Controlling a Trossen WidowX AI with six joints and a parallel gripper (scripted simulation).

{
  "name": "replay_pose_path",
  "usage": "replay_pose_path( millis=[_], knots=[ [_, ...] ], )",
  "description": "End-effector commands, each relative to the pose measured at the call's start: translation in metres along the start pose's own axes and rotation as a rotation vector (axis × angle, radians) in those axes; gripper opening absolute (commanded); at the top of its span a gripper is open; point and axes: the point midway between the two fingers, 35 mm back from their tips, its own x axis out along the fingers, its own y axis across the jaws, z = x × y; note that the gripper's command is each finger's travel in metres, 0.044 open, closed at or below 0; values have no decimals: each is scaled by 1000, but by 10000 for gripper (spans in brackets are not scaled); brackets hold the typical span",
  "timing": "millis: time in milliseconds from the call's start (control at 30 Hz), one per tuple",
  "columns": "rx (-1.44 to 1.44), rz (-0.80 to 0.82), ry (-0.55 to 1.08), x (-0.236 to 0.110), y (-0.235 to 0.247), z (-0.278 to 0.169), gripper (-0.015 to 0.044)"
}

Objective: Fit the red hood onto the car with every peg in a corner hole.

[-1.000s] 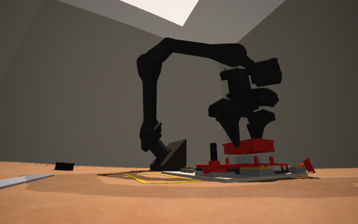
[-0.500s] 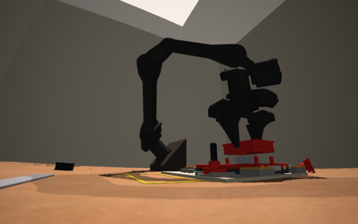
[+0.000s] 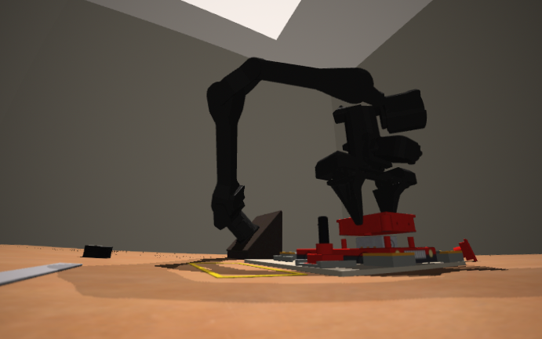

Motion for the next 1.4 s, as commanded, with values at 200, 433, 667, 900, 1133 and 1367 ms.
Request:
replay_pose_path(
  millis=[200, 433, 667, 900, 1133, 1367],
  knots=[
    [-8, -5, 0, 5, 0, -1, 0],
    [-8, -5, 0, 7, 0, -1, 0],
    [-8, -5, 0, 10, 0, -1, 0],
    [-8, -5, 0, 12, 0, -1, 0],
    [-7, -4, 0, 10, 0, -1, 0],
    [-6, -3, -1, 8, 0, -1, 0]
  ],
)
